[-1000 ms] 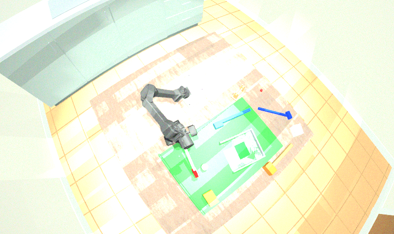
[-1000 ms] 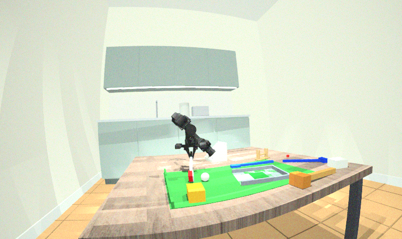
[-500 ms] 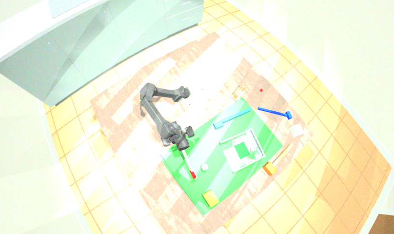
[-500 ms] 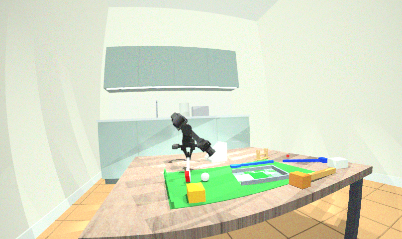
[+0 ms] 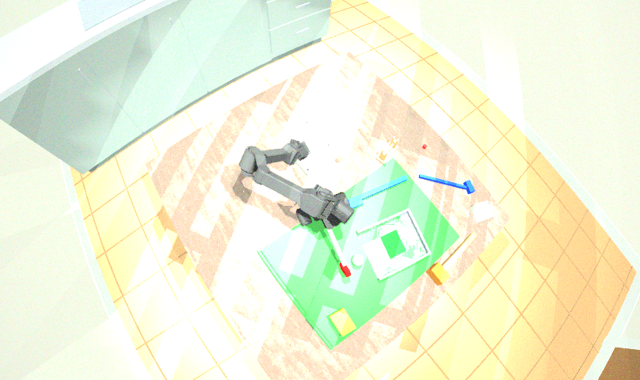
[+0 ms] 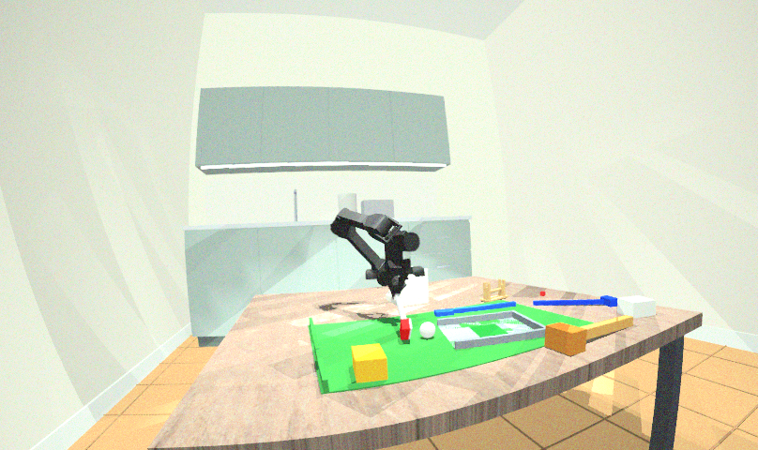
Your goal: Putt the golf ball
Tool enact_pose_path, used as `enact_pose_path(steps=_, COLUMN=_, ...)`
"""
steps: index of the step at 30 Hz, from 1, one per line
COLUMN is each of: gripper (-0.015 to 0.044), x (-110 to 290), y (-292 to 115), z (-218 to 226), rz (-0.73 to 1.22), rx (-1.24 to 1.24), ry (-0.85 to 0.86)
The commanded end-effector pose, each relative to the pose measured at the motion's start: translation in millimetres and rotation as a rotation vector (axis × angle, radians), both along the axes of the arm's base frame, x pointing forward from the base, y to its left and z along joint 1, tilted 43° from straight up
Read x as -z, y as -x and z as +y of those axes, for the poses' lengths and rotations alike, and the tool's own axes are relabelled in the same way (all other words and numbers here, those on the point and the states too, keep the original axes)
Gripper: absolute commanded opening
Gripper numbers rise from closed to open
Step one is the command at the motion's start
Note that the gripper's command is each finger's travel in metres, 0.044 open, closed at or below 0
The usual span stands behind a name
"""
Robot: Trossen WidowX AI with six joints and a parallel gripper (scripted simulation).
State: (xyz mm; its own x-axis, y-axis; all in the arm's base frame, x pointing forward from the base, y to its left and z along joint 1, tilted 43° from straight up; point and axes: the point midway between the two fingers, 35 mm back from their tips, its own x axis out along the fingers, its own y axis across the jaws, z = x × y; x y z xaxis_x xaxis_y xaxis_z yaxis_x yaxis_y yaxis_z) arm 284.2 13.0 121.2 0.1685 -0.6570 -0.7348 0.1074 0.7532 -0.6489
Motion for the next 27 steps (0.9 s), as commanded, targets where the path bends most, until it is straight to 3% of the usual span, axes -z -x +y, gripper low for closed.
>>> enact_pose_path(steps=1, gripper=0.0, x=2, y=1, z=6, rz=-0.016, rx=0.009, ry=0.0)
enact_pose_path(steps=15, gripper=0.0, x=-40, y=10, z=44, rz=-0.015, rx=0.009, ry=-0.001)
enact_pose_path(steps=27, gripper=0.0, x=-34, y=11, z=38, rz=-0.005, rx=0.007, ry=0.004)
